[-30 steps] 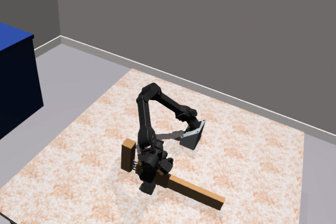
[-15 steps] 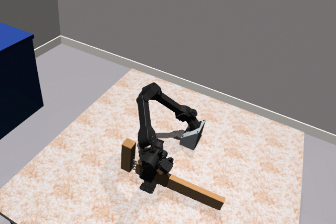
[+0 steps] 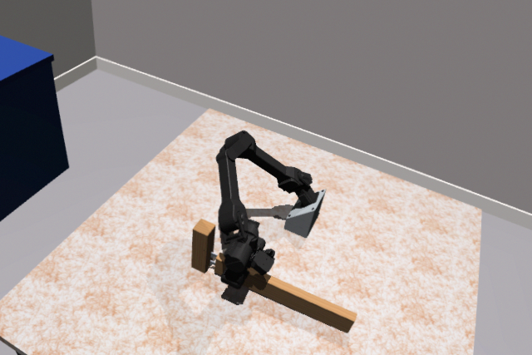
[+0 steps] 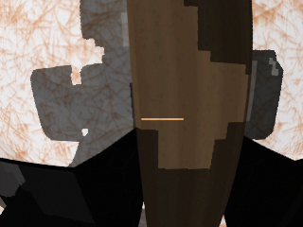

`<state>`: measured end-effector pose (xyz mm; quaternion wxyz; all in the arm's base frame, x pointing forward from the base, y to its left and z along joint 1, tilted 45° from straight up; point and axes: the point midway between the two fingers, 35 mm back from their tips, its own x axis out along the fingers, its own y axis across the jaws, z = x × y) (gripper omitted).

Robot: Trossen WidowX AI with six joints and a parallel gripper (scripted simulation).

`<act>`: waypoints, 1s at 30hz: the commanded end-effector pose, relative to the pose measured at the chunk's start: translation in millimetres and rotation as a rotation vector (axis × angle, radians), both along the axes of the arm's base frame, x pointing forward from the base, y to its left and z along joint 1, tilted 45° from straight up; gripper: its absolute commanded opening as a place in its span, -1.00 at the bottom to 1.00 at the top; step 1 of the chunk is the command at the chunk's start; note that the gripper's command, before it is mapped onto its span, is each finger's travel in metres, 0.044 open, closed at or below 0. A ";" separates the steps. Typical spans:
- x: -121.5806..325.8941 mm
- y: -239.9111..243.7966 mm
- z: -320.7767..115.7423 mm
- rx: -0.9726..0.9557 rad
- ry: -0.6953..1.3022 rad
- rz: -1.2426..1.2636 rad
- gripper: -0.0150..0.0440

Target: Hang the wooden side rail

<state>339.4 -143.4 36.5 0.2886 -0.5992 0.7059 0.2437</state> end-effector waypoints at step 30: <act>2.5 8.5 5.0 0.005 -0.003 0.010 -0.49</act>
